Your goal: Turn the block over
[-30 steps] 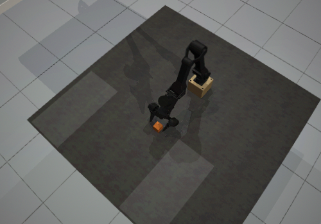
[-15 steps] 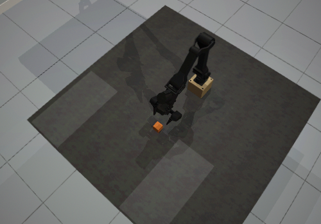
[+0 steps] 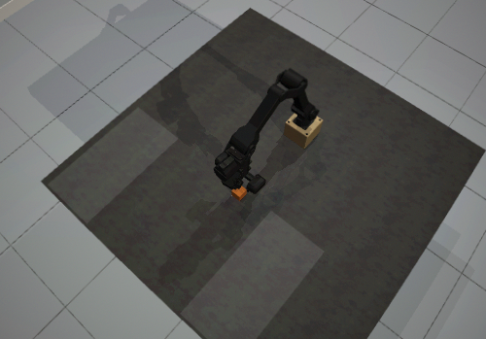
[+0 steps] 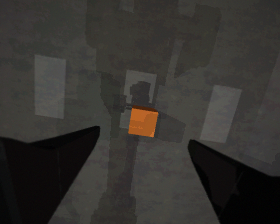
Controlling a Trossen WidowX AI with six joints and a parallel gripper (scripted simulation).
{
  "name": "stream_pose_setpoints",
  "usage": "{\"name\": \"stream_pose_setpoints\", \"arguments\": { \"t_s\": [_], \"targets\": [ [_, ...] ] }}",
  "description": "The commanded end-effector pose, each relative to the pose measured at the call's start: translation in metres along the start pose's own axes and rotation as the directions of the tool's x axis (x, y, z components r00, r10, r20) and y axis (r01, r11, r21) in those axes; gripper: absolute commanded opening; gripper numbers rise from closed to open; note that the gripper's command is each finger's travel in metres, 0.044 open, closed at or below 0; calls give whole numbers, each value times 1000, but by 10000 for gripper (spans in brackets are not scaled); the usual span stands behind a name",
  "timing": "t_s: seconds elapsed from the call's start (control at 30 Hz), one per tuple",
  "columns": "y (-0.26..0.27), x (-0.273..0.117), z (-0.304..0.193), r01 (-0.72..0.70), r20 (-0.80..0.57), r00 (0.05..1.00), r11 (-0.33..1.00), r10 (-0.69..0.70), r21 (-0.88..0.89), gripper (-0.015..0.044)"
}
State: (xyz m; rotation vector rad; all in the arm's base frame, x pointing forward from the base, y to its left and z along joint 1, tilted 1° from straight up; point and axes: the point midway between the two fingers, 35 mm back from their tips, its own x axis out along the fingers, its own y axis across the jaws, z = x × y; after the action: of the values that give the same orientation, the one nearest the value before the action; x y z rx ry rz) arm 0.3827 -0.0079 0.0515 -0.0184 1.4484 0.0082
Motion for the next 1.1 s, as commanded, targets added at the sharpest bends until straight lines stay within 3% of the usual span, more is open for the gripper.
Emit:
{"name": "stream_pose_setpoints", "arguments": {
  "t_s": [0.0, 0.17, 0.3, 1.07],
  "targets": [
    [-1, -4, 2, 5, -93, 996, 1000, -5, 4, 440],
    [-1, -2, 2, 5, -99, 995, 1000, -5, 3, 440],
    [-1, 30, -2, 5, -99, 995, 1000, -5, 3, 440],
    [-1, 67, -6, 5, -99, 995, 1000, -5, 3, 440]
  ]
}}
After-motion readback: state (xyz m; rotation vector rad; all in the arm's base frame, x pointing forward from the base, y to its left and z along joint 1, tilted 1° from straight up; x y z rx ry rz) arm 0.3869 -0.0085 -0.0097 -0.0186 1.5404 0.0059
